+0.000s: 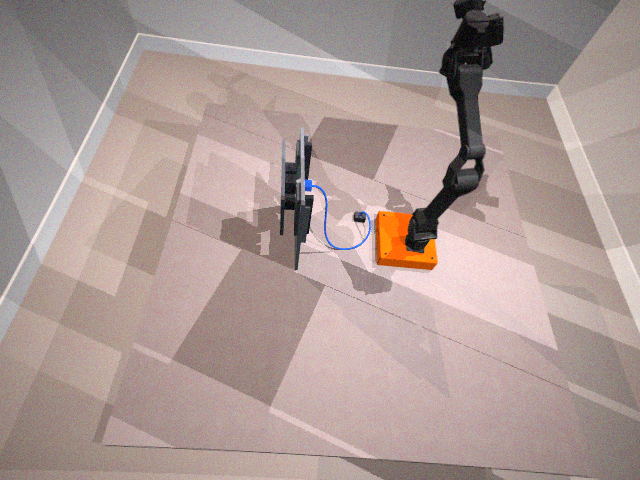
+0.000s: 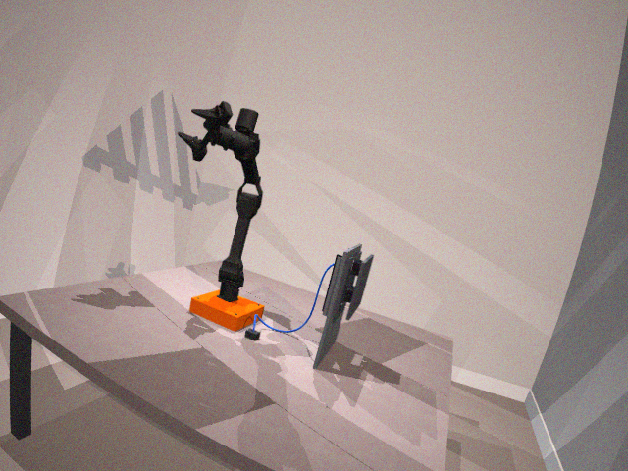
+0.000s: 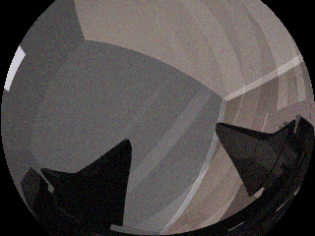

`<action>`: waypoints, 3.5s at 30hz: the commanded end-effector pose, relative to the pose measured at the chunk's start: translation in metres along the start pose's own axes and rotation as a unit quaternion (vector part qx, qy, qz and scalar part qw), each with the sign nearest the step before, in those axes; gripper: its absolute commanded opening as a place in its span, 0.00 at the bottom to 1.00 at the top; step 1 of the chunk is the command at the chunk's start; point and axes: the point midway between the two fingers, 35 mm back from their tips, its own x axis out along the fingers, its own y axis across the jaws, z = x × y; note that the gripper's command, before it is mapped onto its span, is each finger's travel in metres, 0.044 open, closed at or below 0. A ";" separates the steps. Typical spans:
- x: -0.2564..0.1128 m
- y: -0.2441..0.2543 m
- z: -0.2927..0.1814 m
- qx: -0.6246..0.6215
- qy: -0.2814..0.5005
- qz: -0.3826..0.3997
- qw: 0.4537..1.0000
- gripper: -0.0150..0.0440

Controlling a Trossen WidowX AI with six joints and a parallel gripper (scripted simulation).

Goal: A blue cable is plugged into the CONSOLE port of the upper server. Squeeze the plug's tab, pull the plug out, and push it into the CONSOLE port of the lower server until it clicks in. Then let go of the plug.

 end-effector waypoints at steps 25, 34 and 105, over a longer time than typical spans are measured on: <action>-0.267 -0.011 -0.188 -0.523 0.140 0.500 0.676 0.66; -0.365 -0.062 -0.208 -0.574 0.028 0.663 0.480 0.66; -0.542 -0.105 -0.272 -0.519 -0.224 0.793 0.228 0.66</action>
